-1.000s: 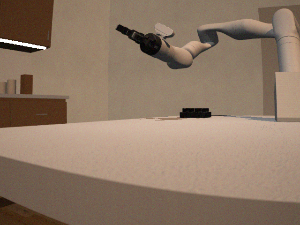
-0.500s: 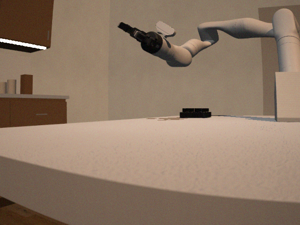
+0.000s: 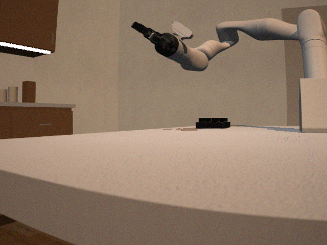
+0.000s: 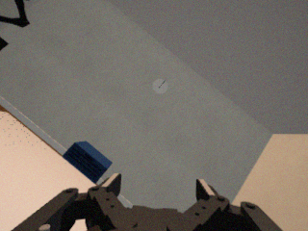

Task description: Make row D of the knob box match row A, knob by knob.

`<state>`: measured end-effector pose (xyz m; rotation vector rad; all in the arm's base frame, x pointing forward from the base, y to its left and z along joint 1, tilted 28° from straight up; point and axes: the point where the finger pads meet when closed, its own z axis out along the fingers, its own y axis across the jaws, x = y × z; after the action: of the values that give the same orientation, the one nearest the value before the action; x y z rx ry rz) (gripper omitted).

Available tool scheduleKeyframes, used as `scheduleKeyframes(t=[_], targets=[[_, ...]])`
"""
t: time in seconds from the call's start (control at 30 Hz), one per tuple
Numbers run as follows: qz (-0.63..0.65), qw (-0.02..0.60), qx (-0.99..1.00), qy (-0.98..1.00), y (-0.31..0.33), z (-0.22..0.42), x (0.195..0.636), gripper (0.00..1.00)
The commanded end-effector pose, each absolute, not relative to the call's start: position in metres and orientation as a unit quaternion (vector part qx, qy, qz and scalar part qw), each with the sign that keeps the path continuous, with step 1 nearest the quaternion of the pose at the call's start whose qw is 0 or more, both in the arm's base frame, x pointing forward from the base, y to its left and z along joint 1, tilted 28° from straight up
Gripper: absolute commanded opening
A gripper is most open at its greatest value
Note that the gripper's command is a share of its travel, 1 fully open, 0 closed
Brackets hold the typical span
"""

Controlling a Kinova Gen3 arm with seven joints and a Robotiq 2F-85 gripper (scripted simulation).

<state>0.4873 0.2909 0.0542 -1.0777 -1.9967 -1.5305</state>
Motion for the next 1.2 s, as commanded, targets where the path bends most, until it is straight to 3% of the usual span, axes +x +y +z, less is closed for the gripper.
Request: scheduleKeyframes(t=[0.0,1.17], targets=[[-0.547,0.198,-0.380,-0.719,0.292,0.058,0.488,1.00],[-0.529,0.196,-0.335,-0.754,0.288,0.068,0.474,1.00]])
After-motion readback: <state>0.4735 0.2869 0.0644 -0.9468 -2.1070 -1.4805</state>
